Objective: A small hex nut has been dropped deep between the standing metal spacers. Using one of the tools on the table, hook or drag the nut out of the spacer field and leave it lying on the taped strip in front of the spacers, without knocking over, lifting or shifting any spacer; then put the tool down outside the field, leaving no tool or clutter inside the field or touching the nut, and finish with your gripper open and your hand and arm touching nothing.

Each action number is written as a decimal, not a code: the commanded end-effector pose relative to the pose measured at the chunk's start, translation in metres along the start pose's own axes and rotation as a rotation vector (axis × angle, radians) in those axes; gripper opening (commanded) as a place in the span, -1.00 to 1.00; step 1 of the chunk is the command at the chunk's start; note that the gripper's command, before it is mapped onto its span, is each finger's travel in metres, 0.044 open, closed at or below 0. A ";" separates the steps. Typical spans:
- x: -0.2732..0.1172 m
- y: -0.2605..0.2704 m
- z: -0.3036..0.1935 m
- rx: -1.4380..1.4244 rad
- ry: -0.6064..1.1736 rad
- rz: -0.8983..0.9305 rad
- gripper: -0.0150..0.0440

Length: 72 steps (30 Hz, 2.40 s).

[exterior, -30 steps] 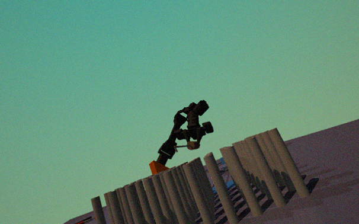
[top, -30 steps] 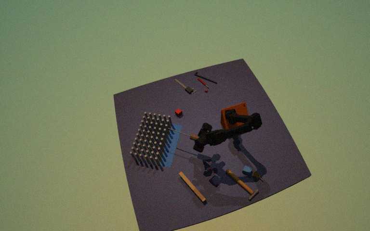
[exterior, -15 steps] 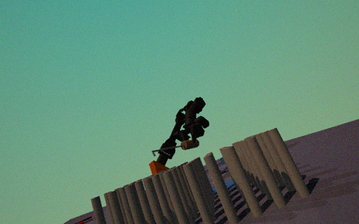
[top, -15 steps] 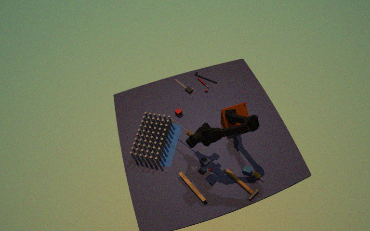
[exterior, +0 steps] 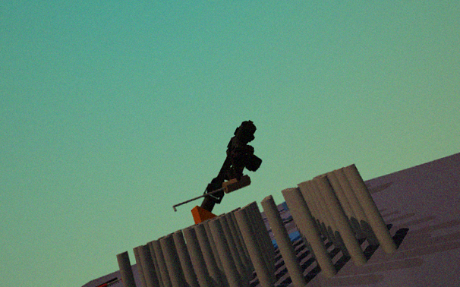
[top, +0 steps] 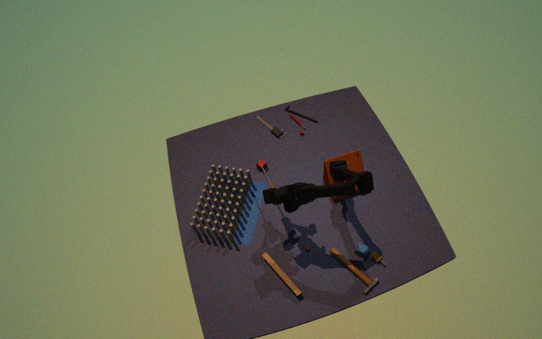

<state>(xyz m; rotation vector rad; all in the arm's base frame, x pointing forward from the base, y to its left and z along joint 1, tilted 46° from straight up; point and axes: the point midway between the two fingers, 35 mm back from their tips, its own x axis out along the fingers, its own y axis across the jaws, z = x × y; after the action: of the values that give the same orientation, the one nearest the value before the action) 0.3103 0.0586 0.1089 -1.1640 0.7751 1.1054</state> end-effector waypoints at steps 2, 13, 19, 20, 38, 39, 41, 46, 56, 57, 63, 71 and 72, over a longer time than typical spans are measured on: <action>0.004 -0.010 -0.014 0.184 0.003 -0.009 -0.49; 0.016 -0.023 -0.042 0.554 -0.001 -0.006 -0.49; 0.021 -0.027 -0.056 0.716 -0.005 -0.004 -0.49; 0.022 -0.027 -0.057 0.710 -0.006 -0.005 -0.49; 0.043 -0.034 -0.106 1.143 -0.034 -0.014 -0.49; 0.043 -0.035 -0.112 1.159 -0.026 -0.022 -0.49; 0.044 -0.037 -0.125 1.196 -0.006 -0.040 -0.49; 0.047 -0.039 -0.152 1.303 0.022 -0.071 -0.49; 0.057 -0.036 -0.179 1.623 0.010 -0.069 -0.49; 0.058 -0.035 -0.182 1.657 0.010 -0.069 -0.49; 0.064 -0.029 -0.200 1.864 0.010 -0.068 -0.49; 0.073 -0.020 -0.224 2.139 0.006 -0.066 -0.49; 0.075 -0.019 -0.227 2.173 0.005 -0.065 -0.49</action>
<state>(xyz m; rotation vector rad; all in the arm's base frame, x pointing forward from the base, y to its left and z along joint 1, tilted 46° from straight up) 0.3652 -0.1300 -0.0052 0.5747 1.2582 -0.1273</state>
